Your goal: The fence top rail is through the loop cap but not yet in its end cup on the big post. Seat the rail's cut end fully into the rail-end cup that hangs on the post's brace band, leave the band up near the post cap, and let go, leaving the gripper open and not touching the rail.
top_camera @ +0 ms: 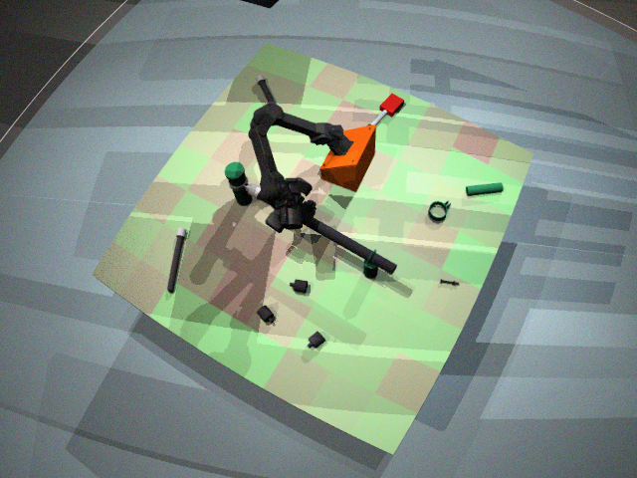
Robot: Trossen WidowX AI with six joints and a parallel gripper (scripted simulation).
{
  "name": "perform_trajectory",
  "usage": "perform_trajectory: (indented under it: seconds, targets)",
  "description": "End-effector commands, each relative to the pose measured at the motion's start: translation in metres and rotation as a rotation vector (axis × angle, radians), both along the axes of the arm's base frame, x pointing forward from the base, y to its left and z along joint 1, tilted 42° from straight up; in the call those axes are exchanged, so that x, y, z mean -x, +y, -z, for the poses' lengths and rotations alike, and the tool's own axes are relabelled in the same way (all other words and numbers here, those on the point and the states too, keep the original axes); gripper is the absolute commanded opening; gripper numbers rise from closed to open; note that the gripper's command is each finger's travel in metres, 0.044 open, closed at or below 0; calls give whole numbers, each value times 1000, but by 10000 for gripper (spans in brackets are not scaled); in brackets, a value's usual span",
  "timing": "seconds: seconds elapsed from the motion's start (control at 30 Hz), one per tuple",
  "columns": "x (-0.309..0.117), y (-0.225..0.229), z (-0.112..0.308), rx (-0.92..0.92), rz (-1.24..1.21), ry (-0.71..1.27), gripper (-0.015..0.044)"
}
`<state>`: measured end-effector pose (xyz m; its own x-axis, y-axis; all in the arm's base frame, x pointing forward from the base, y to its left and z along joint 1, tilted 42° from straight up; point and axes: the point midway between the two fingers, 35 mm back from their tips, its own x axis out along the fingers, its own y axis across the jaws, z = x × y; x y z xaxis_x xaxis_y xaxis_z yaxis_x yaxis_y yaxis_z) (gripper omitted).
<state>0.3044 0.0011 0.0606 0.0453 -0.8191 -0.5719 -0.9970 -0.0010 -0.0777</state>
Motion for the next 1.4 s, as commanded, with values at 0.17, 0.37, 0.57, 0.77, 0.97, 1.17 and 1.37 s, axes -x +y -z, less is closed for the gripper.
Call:
perform_trajectory:
  seconds: [0.17,0.37,0.57,0.77,0.97,1.17,1.37]
  targets:
    - [0,0,0,1,-1,-1,184]
    - [-1,8,-1,-2,-2,-1,341]
    - [0,35,-2,-5,-2,0,440]
    - [3,57,-4,-3,-1,0,440]
    - [6,84,-25,10,-90,81,440]
    - [6,86,-26,11,-95,86,440]
    - [6,86,-26,11,-95,86,440]
